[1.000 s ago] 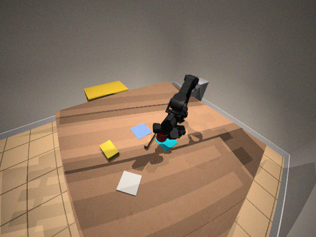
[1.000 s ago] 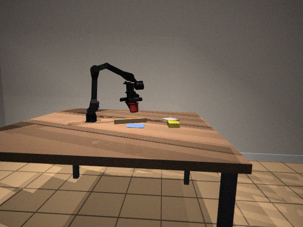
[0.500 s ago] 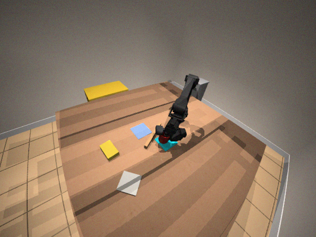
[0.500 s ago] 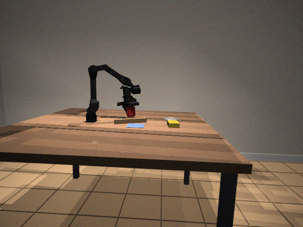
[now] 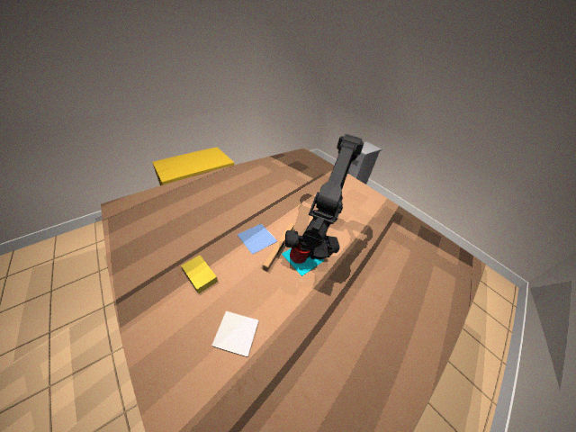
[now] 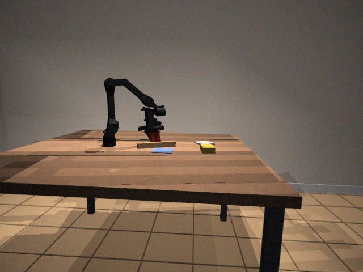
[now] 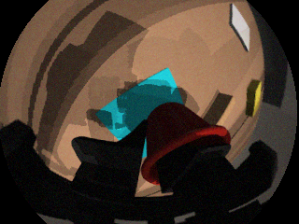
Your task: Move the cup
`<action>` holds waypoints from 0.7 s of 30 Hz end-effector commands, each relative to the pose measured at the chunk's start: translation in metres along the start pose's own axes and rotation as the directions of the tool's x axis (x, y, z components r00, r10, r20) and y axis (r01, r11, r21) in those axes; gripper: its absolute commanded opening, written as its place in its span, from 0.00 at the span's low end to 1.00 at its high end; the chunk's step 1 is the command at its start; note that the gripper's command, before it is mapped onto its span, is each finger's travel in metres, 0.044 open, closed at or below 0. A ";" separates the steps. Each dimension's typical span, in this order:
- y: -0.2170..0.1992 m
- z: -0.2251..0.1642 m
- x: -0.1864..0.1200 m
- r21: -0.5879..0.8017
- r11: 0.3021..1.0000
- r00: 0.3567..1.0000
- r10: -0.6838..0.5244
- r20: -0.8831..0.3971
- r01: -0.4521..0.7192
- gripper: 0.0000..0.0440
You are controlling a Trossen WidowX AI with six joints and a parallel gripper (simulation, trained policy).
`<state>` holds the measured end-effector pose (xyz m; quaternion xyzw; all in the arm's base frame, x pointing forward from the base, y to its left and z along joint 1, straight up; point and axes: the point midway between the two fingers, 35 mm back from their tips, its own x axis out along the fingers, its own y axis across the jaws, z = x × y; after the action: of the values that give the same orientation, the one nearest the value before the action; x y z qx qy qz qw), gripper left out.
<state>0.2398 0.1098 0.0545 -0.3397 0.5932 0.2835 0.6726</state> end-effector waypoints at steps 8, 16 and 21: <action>-0.006 0.005 -0.008 0.034 0.999 0.997 -0.020 0.080 0.017 0.28; -0.003 0.002 -0.017 0.035 0.999 0.992 -0.013 0.127 0.008 0.35; -0.001 -0.001 -0.023 0.033 0.999 0.988 -0.013 0.154 0.008 0.39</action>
<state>0.2400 0.1092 0.0748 -0.3105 0.5484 0.2902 0.7201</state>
